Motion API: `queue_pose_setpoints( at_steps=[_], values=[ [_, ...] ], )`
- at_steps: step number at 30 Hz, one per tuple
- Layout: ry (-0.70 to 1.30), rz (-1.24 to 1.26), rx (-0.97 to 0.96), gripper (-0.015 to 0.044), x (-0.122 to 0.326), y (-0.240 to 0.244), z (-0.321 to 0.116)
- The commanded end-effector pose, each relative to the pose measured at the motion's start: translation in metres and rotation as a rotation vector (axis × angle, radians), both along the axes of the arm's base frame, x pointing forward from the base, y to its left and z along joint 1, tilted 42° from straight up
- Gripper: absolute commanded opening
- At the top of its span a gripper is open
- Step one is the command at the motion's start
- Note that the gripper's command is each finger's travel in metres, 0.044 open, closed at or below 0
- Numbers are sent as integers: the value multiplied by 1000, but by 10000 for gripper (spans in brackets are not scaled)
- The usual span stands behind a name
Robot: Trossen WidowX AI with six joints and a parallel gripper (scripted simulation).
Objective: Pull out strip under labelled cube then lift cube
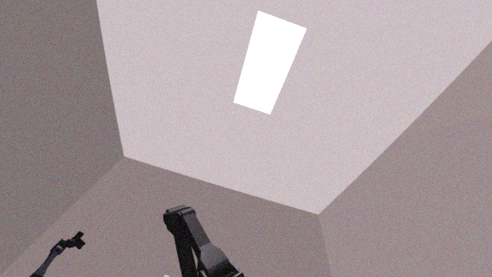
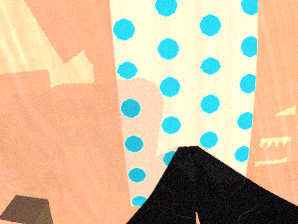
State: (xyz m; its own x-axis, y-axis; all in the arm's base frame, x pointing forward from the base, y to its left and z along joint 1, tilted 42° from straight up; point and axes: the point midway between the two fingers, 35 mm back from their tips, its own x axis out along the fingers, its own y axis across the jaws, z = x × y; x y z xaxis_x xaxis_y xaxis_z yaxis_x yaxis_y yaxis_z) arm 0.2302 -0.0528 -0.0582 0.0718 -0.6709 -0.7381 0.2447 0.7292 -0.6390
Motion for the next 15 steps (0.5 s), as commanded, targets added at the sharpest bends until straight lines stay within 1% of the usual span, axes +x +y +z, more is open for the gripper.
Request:
queue_pose_setpoints(
  at_steps=[1,15],
  values=[
    [21,-11,3,0,-13,-2,-4],
    [22,-11,3,0,-33,1,-7]
  ],
)
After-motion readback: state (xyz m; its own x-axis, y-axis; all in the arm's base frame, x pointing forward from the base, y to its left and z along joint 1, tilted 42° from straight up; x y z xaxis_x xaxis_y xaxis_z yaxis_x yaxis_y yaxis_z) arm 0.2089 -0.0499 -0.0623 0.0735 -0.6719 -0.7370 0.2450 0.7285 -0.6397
